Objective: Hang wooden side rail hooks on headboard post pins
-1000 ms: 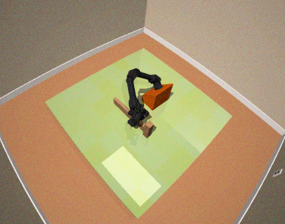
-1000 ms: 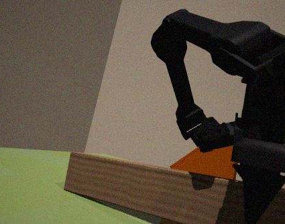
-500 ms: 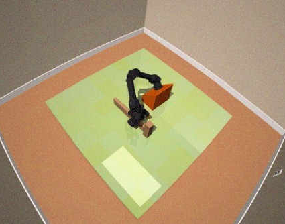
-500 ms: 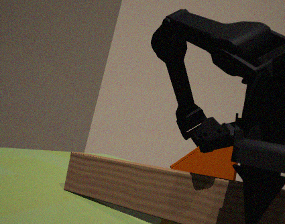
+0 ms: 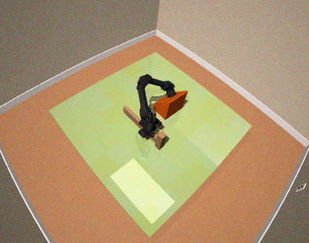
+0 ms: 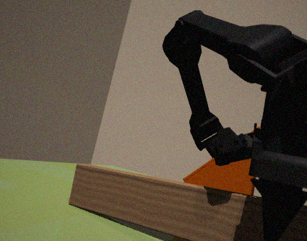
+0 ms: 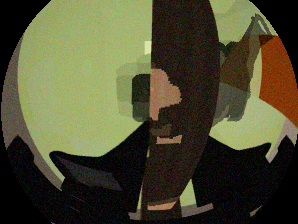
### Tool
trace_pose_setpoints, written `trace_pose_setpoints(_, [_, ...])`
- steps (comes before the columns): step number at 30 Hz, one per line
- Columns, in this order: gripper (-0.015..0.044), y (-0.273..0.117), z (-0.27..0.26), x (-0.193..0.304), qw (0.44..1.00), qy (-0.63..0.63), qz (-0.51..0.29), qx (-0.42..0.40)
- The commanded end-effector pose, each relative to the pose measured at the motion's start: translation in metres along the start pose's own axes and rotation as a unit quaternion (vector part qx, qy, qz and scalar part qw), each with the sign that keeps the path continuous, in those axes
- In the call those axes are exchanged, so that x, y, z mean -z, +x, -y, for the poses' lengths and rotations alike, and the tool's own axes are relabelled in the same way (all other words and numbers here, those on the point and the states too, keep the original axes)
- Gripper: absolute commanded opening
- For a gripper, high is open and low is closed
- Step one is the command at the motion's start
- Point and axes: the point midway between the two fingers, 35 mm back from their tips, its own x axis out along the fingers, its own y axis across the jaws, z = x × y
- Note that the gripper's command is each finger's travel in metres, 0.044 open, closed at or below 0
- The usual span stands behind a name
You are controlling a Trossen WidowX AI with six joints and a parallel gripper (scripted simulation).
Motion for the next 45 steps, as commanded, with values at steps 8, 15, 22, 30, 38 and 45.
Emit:
trace_pose_setpoints(8, [0.0000,0.0012,0.0008,0.0030,1.000,-0.002,-0.005,0.000])
trace_pose_setpoints(15, [0.0000,0.0024,0.0008,0.0030,1.000,-0.002,-0.005,0.000])
trace_pose_setpoints(22, [0.0000,0.0036,0.0008,0.0030,1.000,-0.002,-0.005,0.000])
trace_pose_setpoints(30, [0.0000,0.0049,0.0008,0.0030,1.000,-0.002,-0.005,0.000])
trace_pose_setpoints(38, [0.0000,0.0063,0.0008,0.0030,1.000,-0.002,-0.005,0.000])
trace_pose_setpoints(45, [0.0000,0.0074,0.0008,0.0030,1.000,-0.002,-0.005,0.000])
